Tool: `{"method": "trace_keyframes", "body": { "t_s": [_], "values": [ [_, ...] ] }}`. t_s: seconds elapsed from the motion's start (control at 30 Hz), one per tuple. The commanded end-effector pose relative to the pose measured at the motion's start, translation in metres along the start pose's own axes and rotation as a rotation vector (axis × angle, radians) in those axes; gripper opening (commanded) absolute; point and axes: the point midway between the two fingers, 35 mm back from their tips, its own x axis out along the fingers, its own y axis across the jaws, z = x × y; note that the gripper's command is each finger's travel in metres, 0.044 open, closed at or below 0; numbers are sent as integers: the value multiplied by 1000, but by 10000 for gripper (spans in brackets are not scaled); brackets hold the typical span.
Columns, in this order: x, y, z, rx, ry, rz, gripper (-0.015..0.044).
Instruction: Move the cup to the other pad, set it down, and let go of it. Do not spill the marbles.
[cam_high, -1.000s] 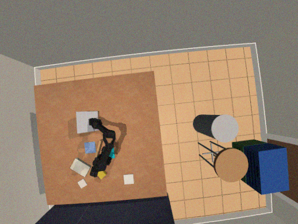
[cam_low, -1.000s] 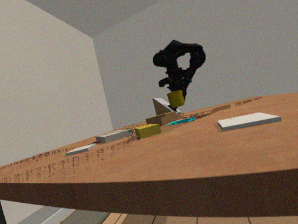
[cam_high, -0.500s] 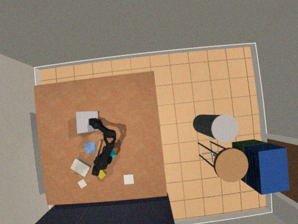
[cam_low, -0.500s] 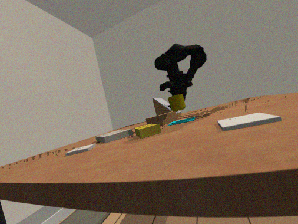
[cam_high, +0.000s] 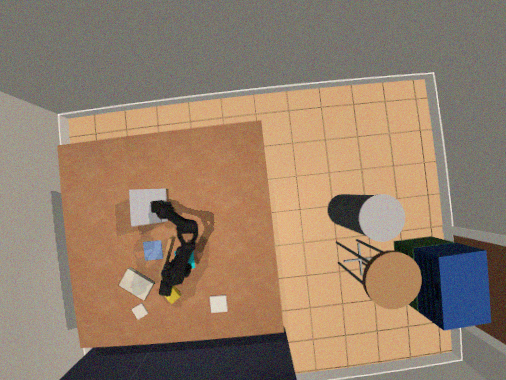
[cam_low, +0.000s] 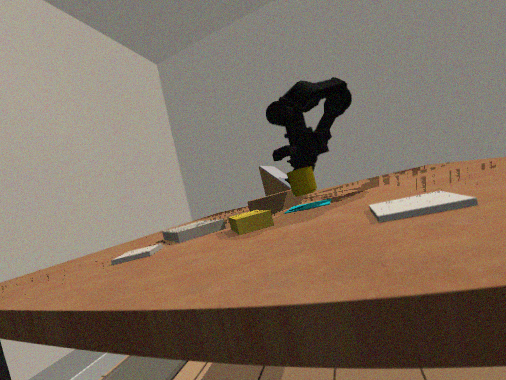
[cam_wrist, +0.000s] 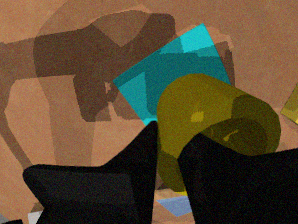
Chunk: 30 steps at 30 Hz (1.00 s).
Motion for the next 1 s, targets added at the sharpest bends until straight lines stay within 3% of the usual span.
{"method": "trace_keyframes", "body": {
  "t_s": [0.0,0.97],
  "values": [
    [5,1,1,3,-3,2,0],
    [26,2,1,-1,-2,2,0]
  ]
}}
